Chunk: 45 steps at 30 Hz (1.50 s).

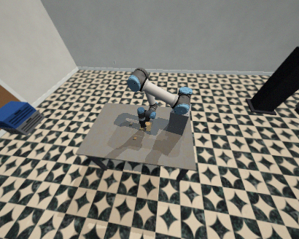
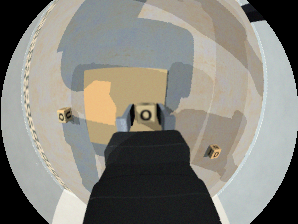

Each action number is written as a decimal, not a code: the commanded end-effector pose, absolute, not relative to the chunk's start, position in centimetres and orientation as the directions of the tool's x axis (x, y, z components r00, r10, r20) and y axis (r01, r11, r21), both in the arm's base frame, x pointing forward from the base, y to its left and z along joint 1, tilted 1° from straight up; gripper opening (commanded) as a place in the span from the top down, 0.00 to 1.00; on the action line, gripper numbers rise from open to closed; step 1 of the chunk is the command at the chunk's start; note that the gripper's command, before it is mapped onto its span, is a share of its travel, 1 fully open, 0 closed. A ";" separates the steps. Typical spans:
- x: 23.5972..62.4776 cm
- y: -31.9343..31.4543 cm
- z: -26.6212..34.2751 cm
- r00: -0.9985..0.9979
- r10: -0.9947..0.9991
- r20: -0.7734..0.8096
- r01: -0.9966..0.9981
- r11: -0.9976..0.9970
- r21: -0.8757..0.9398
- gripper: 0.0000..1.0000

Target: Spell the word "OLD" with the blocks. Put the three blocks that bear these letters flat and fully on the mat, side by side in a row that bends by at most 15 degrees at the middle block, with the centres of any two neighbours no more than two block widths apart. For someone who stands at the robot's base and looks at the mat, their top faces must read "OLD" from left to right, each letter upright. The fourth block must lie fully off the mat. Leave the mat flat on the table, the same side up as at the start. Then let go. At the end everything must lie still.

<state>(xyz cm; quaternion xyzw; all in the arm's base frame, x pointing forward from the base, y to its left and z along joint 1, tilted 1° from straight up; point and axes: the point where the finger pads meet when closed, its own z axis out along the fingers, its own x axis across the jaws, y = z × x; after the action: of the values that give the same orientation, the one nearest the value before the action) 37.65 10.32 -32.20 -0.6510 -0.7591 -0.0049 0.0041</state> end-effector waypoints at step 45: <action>37.7 10.2 -23.2 -0.152 0.988 0.012 0.988 0.152 0.003 0.21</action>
<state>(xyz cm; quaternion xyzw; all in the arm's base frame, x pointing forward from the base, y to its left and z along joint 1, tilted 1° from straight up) 37.69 10.21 -23.78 -0.6510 -0.7591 -0.0052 0.0037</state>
